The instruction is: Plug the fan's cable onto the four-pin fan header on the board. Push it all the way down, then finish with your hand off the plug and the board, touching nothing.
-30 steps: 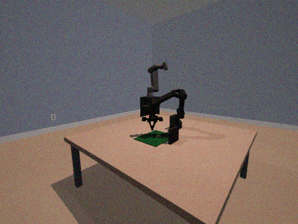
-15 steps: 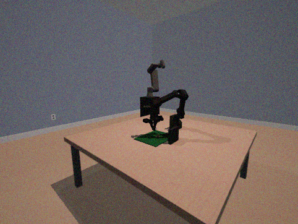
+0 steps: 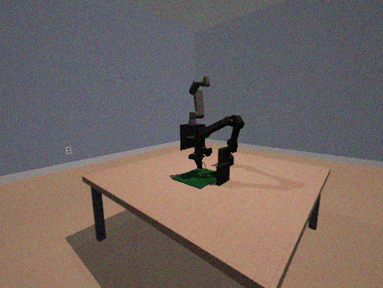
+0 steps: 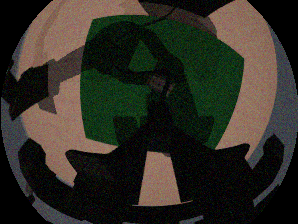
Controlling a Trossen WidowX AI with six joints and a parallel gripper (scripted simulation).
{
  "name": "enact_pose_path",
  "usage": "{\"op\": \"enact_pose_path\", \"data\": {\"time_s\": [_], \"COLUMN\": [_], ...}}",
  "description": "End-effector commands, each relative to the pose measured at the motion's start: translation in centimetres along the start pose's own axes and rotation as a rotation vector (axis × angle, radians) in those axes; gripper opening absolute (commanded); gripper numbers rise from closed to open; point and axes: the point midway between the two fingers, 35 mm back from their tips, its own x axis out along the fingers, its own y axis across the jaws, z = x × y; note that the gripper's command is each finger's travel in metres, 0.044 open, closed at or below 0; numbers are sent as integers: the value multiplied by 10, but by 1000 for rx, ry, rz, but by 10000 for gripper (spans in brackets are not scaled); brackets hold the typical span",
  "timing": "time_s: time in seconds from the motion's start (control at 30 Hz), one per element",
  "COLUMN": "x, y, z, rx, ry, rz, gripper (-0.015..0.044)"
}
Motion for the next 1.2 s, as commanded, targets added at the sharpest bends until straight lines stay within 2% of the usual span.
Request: {"op": "enact_pose_path", "data": {"time_s": [0.0, 0.87, 1.17], "x": [0, 2, 2], "y": [-1, -8, -8], "z": [5, 33, 34], "rx": [-115, -982, -949], "ry": [-4, -9, -9], "rz": [0, -3, -3], "gripper": [0, 0, 0]}}
